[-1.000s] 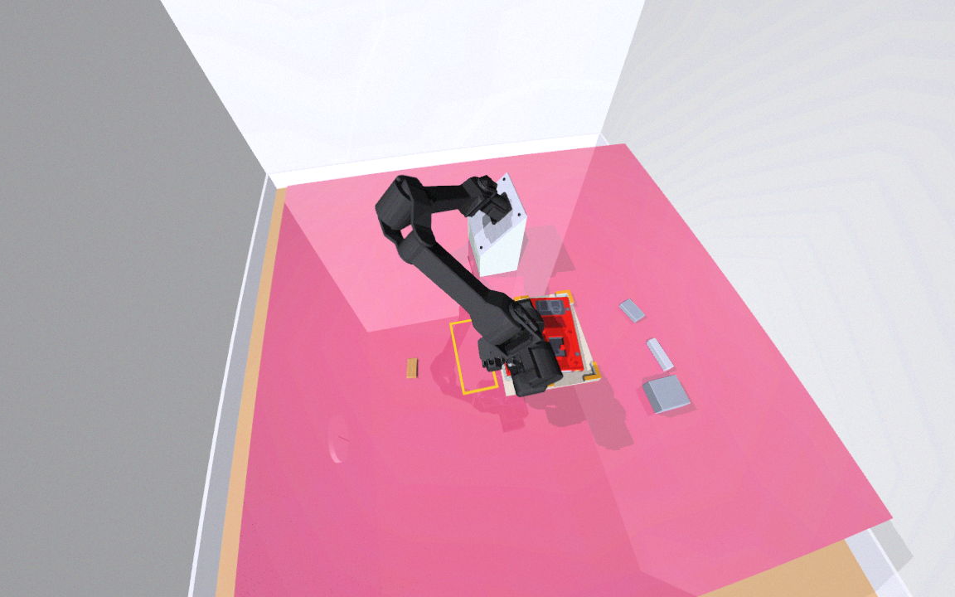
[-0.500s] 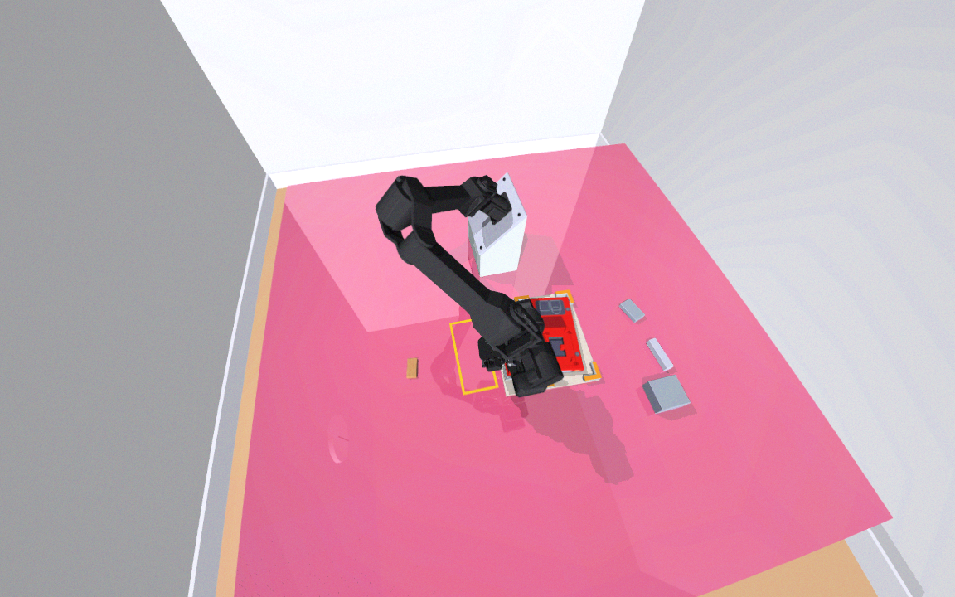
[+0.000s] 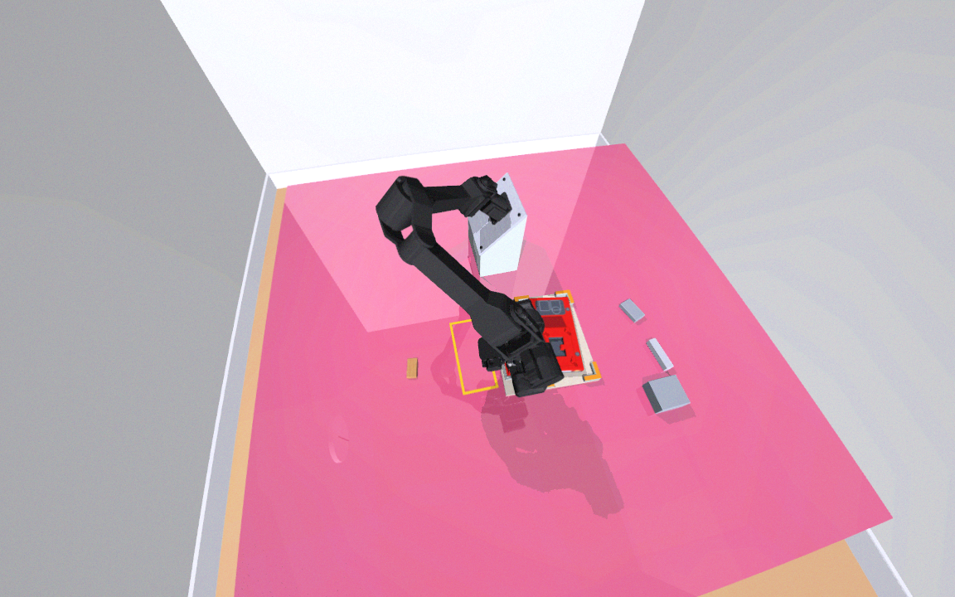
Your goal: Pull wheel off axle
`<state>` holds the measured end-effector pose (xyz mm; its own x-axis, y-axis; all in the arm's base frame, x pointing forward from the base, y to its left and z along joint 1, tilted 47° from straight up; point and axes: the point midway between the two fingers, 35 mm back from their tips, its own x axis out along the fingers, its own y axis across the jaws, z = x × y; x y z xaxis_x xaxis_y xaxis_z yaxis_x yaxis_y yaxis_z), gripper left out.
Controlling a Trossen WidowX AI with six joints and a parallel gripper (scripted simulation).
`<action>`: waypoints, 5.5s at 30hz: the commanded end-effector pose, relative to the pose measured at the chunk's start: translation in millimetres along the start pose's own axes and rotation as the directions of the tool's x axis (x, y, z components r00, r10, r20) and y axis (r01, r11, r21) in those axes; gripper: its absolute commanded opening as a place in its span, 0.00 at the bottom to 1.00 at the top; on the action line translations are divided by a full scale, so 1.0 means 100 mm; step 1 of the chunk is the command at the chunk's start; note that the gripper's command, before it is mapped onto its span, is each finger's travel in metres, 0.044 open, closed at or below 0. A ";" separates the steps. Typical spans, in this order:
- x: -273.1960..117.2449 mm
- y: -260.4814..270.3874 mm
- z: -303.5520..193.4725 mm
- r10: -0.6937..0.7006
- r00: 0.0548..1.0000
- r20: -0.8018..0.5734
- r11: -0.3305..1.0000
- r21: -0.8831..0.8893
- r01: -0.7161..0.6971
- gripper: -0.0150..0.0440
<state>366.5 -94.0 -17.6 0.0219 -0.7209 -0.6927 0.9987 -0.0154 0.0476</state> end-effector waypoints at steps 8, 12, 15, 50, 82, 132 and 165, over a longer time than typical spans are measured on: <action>-0.18 0.00 -0.03 0.015 1.000 0.002 1.000 -0.028 -0.015 0.25; -0.20 0.00 -0.03 0.015 1.000 0.003 0.999 -0.028 -0.015 0.25; -0.21 0.00 -0.03 0.015 1.000 0.003 0.999 -0.028 -0.015 0.25; -0.65 -0.01 -0.03 0.016 1.000 0.002 0.999 -0.029 -0.016 0.76; 0.07 0.00 -0.02 0.012 1.000 0.001 1.000 -0.026 -0.012 0.52; -0.08 0.00 -0.03 0.013 1.000 0.002 1.000 -0.027 -0.013 0.25; -0.19 0.00 -0.03 0.015 1.000 0.002 1.000 -0.028 -0.015 0.25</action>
<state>366.1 -93.6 -17.3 0.0169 -0.7221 -0.6916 0.9985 -0.0234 0.0489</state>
